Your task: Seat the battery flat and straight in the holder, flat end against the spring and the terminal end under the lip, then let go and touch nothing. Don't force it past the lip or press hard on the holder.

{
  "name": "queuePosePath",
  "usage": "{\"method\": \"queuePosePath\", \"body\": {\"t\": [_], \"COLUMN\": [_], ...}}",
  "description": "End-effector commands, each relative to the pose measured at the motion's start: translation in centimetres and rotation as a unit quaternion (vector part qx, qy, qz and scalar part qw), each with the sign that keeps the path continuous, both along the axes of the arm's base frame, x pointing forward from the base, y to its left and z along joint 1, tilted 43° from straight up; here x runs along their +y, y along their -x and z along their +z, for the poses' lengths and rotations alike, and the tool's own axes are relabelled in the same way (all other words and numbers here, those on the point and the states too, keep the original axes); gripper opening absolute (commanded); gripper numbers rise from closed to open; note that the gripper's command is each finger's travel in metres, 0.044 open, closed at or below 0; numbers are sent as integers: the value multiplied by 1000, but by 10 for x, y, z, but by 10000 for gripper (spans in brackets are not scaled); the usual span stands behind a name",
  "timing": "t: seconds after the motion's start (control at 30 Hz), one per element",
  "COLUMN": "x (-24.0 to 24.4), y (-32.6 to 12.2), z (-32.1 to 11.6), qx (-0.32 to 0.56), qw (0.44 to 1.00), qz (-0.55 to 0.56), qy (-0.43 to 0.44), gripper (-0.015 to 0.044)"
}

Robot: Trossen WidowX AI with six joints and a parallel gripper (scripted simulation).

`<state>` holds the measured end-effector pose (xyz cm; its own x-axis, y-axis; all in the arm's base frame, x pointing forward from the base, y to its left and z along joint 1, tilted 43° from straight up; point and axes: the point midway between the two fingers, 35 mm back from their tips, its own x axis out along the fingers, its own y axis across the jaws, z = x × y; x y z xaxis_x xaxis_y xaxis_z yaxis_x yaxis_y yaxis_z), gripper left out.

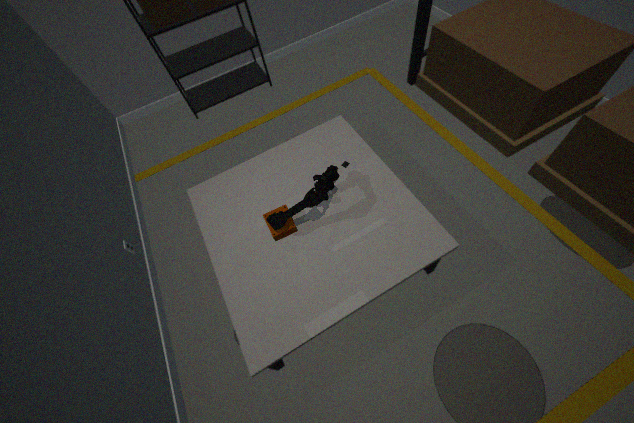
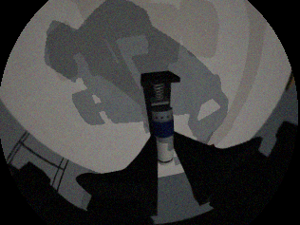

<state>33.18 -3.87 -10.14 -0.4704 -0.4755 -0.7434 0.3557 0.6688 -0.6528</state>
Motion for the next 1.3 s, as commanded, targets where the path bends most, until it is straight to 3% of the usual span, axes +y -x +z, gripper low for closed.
{"method": "queuePosePath", "body": {"t": [0.0,1.27], "x": [-2,-12], "y": [1,-12], "z": [-4,-5], "qx": [13,35], "qw": [1000,999], "qz": [-10,-34], "qy": [-6,-17], "gripper": [69,69]}}
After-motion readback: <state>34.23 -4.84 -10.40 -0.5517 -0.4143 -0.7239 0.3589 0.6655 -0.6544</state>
